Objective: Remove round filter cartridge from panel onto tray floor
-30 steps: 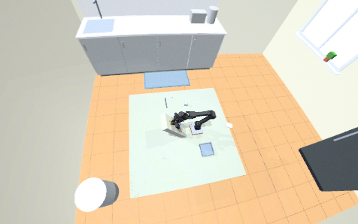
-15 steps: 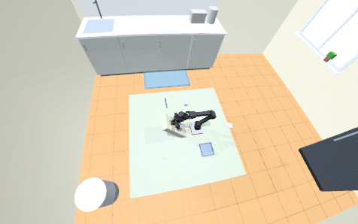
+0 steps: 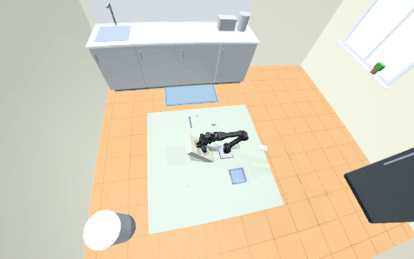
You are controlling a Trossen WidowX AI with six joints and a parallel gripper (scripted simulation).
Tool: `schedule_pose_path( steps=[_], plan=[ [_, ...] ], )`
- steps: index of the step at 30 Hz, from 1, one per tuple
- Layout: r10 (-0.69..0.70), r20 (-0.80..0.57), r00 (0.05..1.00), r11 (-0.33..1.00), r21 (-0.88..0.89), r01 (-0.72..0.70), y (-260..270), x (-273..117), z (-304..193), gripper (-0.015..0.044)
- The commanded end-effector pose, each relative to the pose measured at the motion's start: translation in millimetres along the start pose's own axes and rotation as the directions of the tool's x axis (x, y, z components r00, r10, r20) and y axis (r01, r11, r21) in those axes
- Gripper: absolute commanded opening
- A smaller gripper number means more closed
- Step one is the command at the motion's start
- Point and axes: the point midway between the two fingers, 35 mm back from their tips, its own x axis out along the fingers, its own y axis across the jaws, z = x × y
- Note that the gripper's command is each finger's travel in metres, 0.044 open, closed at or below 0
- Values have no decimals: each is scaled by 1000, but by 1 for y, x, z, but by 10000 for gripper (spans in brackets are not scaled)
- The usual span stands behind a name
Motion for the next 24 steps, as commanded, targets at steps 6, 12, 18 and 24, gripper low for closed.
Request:
schedule_pose_path(
  steps=[6, 12, 18, 24],
  plan=[
    [1, 0, 1000, 1000, 4, -1, 0, 8, 1, 0],
    [1, 0, 1000, 1000, 4, -1, 0, 8, 1, 0],
    [0, 0, 1000, 1000, 1, 0, 0, -4, 1, 0],
    [0, -3, 1000, 1000, 3, 0, 0, -43, 3, 0]
  ],
)
